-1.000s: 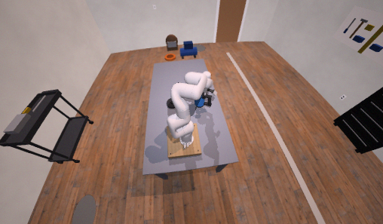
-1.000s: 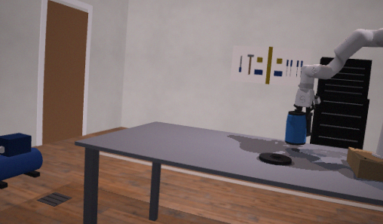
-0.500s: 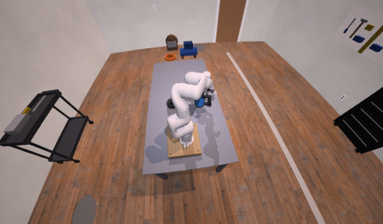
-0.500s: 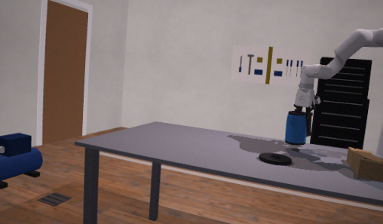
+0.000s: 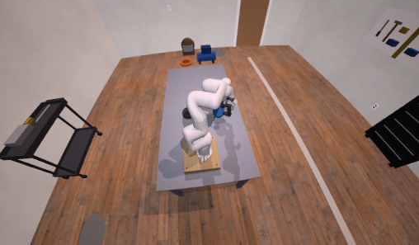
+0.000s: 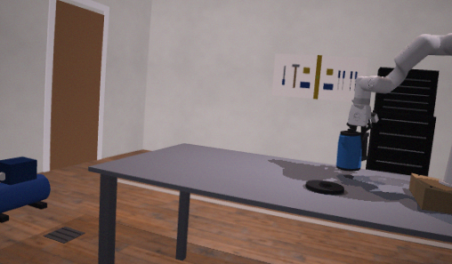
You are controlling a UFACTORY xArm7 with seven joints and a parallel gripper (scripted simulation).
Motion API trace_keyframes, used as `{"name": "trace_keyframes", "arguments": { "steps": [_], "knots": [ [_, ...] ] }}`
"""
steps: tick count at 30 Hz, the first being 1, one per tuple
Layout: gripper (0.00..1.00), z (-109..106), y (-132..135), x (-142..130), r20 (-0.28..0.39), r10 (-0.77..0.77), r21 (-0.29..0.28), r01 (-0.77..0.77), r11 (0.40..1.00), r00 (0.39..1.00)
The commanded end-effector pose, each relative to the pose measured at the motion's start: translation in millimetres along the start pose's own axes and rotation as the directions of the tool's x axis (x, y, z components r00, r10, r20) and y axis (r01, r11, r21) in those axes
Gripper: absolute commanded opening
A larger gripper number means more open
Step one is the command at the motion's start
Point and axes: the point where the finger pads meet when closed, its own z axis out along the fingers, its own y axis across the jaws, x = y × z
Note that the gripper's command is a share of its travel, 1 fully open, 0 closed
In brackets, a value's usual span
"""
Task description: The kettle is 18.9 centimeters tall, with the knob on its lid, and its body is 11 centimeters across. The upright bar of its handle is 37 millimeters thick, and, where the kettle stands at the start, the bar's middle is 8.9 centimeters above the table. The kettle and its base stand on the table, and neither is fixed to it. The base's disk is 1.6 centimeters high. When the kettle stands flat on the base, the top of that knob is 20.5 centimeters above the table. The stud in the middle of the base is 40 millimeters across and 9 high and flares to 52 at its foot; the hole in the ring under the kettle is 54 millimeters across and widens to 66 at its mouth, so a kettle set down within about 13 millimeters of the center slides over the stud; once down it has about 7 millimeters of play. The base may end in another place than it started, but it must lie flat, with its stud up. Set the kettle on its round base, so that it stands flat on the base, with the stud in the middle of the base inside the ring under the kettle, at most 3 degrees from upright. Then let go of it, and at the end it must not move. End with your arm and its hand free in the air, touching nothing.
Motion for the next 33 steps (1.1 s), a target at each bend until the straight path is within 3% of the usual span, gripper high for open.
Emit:
{"name": "trace_keyframes", "arguments": {
  "steps": [1,33],
  "knots": [
    [0.00,-4.2,-1.7,-2.3,0.001,0.000,0.005,0.000,1.000,1.000],
    [0.00,-9.1,-1.9,-6.4,0.001,0.000,0.005,0.000,1.000,1.000]
  ]
}}
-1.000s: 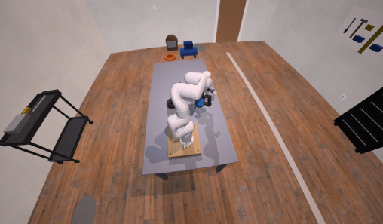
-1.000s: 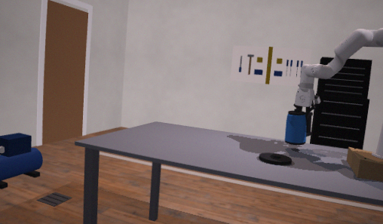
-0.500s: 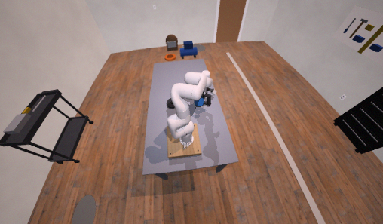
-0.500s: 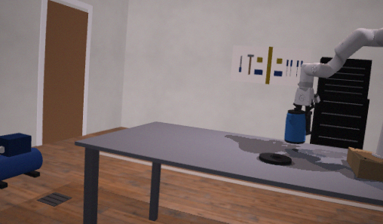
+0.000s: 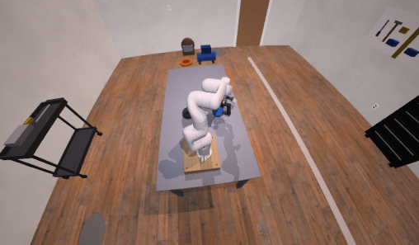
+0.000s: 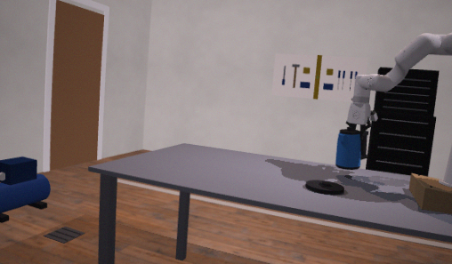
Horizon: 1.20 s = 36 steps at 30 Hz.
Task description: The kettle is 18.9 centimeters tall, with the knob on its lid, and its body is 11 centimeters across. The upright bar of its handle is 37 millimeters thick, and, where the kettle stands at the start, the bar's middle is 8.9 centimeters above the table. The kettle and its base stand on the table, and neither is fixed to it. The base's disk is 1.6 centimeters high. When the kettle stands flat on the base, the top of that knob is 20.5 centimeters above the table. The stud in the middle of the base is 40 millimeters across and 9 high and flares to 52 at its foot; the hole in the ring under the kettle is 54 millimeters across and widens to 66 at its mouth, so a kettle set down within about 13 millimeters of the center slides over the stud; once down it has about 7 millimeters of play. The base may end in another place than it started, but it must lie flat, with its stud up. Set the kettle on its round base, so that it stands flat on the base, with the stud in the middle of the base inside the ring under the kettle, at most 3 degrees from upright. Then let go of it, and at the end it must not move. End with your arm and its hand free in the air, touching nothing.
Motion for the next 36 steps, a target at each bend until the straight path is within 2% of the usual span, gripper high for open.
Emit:
{"name": "trace_keyframes", "arguments": {
  "steps": [1,36],
  "knots": [
    [0.00,-1.7,-1.5,-0.2,0.001,0.000,0.005,0.000,1.000,1.000],
    [0.00,-1.7,0.5,-5.9,0.001,0.000,0.005,0.000,1.000,1.000]
  ]
}}
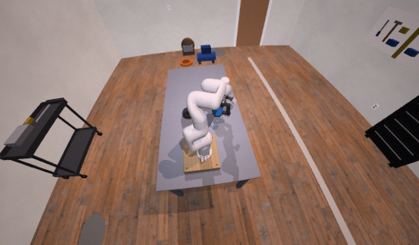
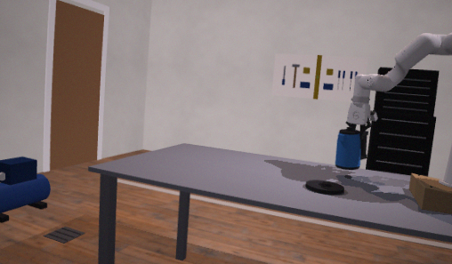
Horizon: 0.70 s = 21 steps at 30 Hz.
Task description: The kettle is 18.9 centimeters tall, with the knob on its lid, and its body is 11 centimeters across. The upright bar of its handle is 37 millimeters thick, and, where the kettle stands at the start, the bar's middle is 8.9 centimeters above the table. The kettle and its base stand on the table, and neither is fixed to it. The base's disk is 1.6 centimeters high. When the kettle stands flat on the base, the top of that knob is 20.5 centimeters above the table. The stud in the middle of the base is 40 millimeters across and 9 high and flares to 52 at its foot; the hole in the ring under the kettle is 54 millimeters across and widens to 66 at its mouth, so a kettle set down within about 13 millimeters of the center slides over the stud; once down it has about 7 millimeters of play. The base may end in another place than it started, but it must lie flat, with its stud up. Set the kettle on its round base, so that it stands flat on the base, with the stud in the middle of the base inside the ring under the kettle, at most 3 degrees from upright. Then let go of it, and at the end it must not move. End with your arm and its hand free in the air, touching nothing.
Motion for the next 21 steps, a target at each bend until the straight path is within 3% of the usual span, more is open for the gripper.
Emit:
{"name": "trace_keyframes", "arguments": {
  "steps": [1,21],
  "knots": [
    [0.00,-2,-1,-3,0.001,0.000,0.005,0.000,1.000,1.000],
    [0.00,-2,7,-23,0.001,0.000,0.005,0.000,1.000,1.000]
  ]
}}
